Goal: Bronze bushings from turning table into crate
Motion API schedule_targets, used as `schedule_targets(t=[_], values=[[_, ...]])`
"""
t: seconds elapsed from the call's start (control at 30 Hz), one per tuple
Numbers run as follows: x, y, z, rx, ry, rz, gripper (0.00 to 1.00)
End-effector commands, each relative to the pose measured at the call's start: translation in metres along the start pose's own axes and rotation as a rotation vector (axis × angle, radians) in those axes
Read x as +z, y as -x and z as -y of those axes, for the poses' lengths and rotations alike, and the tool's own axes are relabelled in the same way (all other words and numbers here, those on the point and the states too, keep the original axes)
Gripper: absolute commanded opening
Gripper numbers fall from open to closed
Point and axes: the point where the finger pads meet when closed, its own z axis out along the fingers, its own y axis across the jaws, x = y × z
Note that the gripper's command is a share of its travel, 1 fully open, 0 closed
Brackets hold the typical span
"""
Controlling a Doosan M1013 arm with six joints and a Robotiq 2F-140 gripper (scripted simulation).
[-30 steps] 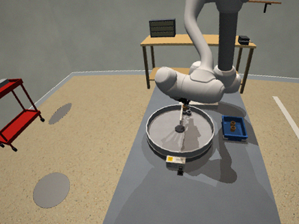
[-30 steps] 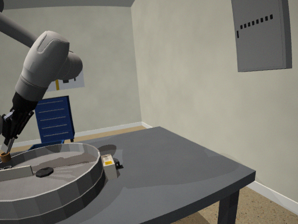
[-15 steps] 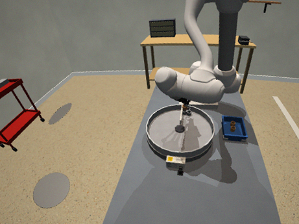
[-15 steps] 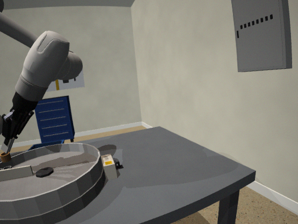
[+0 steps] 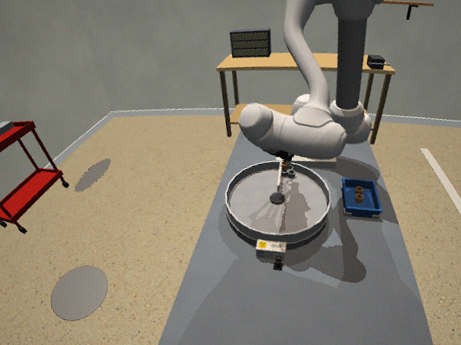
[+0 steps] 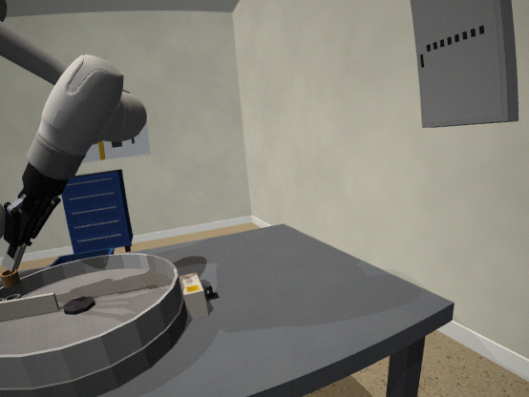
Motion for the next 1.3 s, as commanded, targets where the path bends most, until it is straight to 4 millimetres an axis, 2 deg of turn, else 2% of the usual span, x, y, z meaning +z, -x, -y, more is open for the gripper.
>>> schedule_targets(t=[0.0, 0.2, 0.4, 0.47, 0.97, 1.03, 1.27], values=[[0.000, 0.000, -0.003, 0.000, 0.000, 0.000, 0.00], [0.001, -0.002, -0.024, 0.000, 0.000, 0.000, 0.00], [0.003, -0.005, -0.067, 0.000, 0.000, 0.000, 0.00], [0.003, -0.005, -0.067, 0.000, 0.000, 0.000, 0.00], [0.010, -0.016, -0.221, 0.000, 0.000, 0.000, 0.00], [0.010, -0.016, -0.221, 0.000, 0.000, 0.000, 0.00], [0.014, -0.021, -0.295, 0.000, 0.000, 0.000, 0.00]])
